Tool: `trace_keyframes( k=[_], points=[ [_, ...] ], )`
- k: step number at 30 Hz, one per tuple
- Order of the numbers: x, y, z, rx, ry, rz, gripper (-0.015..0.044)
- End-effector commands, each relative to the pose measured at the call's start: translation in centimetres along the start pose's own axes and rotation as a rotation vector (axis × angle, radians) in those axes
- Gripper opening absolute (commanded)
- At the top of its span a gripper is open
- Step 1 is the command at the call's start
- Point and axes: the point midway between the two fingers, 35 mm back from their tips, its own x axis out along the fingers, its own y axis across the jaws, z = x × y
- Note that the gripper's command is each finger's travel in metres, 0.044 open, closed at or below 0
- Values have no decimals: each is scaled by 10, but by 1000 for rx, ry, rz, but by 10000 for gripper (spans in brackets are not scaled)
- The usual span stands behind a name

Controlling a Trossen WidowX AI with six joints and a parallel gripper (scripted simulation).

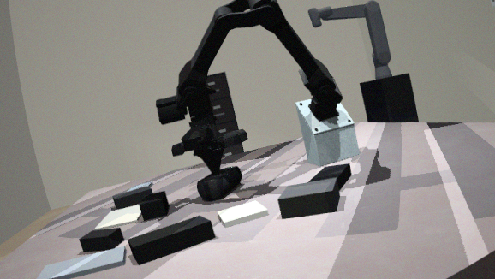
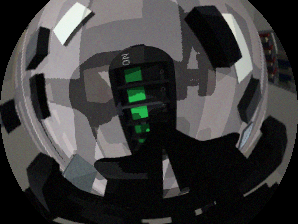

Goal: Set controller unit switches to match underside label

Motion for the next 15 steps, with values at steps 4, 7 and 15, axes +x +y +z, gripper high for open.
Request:
trace_keyframes(
  k=[4,7,15],
  points=[
    [-2,0,0,1,0,0,0],
    [-34,0,-1,4,-1,1,0],
    [-44,5,4,5,-3,2,0]
  ],
)
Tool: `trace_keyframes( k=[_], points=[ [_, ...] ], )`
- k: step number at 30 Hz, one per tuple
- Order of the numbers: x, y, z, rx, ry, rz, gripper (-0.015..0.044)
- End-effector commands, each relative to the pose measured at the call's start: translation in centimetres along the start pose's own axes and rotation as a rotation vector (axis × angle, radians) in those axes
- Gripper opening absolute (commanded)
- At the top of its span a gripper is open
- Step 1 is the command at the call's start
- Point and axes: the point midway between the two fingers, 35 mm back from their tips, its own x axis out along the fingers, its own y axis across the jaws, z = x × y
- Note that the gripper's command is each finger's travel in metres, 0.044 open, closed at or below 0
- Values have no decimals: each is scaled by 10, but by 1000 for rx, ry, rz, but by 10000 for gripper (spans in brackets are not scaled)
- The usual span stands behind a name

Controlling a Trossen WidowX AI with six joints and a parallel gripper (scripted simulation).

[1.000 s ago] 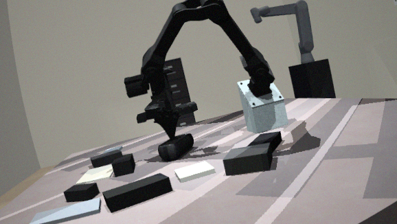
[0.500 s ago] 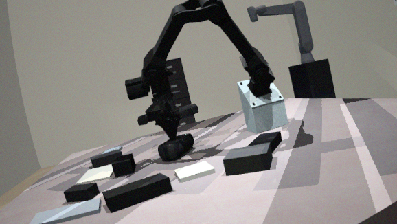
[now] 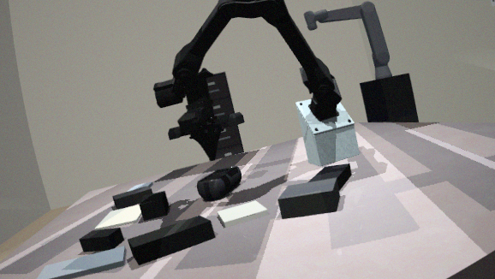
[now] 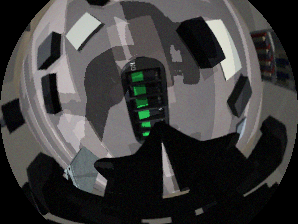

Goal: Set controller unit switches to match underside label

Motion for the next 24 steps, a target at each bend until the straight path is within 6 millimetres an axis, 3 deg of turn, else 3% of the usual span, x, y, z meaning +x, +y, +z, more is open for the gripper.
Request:
trace_keyframes(
  k=[1,4,24],
  points=[
    [-2,10,9,-5,6,3,0],
    [-2,21,18,-5,5,4,0],
    [24,20,19,-5,5,4,0]
  ],
)
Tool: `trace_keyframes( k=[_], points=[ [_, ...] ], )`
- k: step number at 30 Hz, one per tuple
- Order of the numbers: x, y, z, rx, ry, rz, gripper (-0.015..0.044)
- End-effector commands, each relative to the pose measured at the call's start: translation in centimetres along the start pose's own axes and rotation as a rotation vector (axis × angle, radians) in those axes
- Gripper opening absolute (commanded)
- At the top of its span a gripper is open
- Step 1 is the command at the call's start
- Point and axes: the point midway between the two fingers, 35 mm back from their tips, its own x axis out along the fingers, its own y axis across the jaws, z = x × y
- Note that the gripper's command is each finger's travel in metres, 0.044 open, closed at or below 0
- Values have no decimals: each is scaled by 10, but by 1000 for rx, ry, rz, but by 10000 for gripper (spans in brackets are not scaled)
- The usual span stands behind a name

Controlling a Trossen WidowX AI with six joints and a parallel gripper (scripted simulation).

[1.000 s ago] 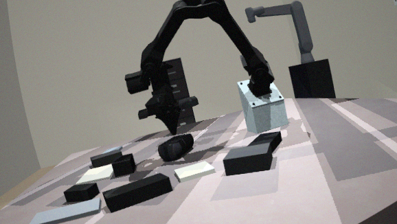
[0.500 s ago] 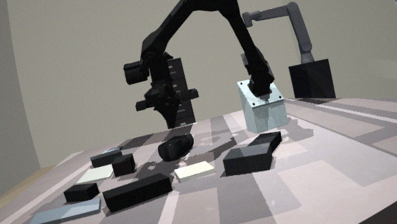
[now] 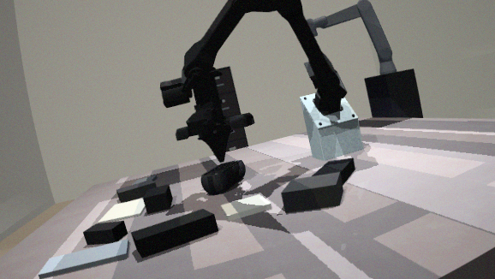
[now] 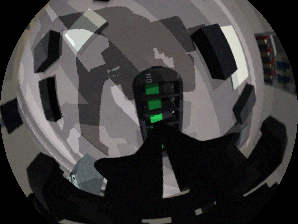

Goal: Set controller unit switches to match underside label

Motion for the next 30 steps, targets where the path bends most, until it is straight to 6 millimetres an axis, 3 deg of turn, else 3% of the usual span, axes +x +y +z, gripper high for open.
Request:
trace_keyframes(
  k=[1,14,30],
  points=[
    [8,2,-1,8,-4,7,0],
    [25,3,-1,8,-5,8,0],
    [22,2,0,4,-2,5,0]
  ],
)
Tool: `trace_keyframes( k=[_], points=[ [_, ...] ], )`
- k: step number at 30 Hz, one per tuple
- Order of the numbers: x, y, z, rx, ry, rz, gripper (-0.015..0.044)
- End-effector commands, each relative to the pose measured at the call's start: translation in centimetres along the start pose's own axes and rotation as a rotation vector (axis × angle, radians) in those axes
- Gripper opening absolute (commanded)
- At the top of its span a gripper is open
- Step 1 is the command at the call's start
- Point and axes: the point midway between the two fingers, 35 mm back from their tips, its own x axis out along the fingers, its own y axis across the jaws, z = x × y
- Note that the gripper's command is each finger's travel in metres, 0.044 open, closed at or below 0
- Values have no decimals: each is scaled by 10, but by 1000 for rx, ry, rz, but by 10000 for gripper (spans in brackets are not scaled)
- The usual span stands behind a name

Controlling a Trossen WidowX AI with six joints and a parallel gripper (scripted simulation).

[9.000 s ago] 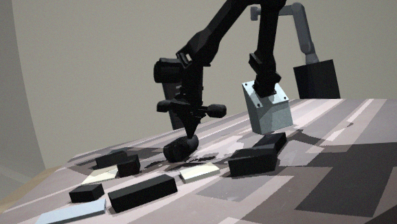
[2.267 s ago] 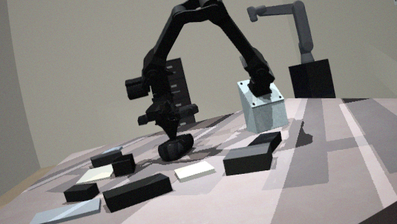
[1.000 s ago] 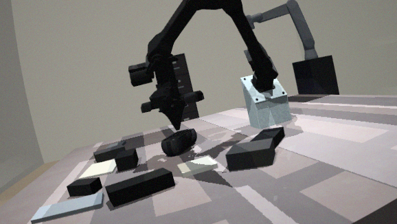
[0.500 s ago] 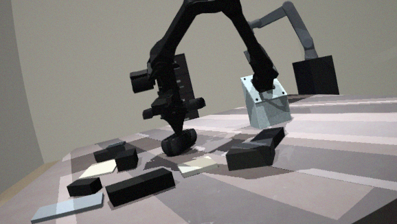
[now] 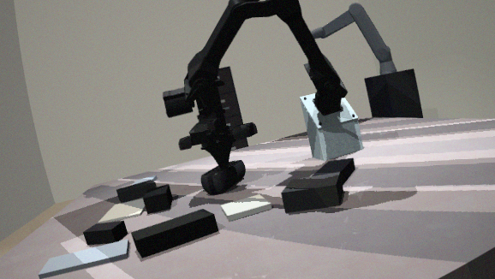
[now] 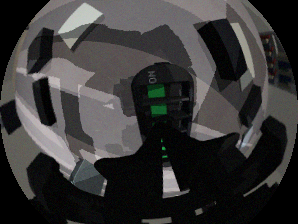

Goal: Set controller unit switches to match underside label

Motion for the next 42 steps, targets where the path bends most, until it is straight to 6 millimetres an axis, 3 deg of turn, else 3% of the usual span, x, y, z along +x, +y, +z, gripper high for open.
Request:
trace_keyframes(
  k=[1,3,5,9,12,16,42],
  points=[
    [-10,-1,0,1,0,0,0],
    [-34,0,0,3,0,1,0],
    [-44,0,-1,4,-1,1,0],
    [-44,0,-1,4,-1,1,0],
    [-44,1,17,3,-2,2,0],
    [-44,1,20,3,-3,2,0],
    [-6,1,20,3,-4,2,0]
  ],
)
